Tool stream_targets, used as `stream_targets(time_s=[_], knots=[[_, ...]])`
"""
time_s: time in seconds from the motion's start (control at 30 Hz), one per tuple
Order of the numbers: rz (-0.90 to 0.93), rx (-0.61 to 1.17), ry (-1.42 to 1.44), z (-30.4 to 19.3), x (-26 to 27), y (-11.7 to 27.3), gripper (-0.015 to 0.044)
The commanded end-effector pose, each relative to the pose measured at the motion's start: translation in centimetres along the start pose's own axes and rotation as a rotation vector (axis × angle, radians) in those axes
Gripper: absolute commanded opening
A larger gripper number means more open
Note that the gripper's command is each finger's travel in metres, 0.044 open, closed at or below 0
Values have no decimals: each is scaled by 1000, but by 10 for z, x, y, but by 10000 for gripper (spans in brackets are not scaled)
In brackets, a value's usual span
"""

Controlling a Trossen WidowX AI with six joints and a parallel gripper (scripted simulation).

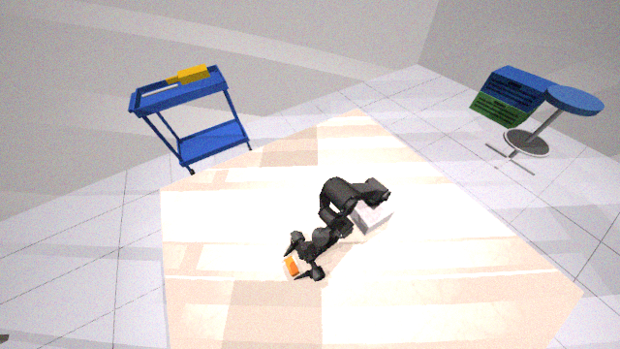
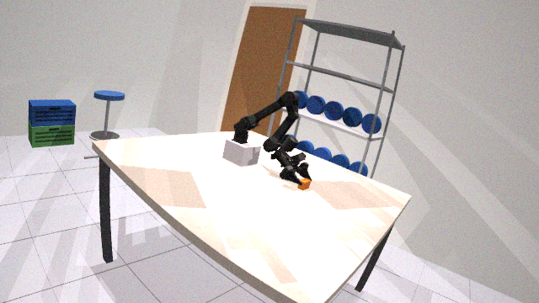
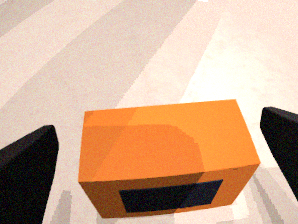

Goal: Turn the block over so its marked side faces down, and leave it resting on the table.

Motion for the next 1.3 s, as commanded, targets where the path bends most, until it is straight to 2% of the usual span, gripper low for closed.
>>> stream_targets(time_s=[0.0, 0.87, 1.07, 1.27], knots=[[-3, -1, 5, 0, 0, 0, 440], [-3, 5, 5, 0, 0, 0, 440], [-4, 196, 12, 20, 3, -13, 440], [-8, 403, 10, 51, 4, 2, 440]])
Point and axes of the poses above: the point midway between the two fingers, 35 mm back from their tips, its own y axis back along the fingers, its own x axis across the jaws, z = x × y, the point moved 4 cm from there along y, back along the fingers, and after that the axes turned 1 degree about -y, right-handed, at the moved point
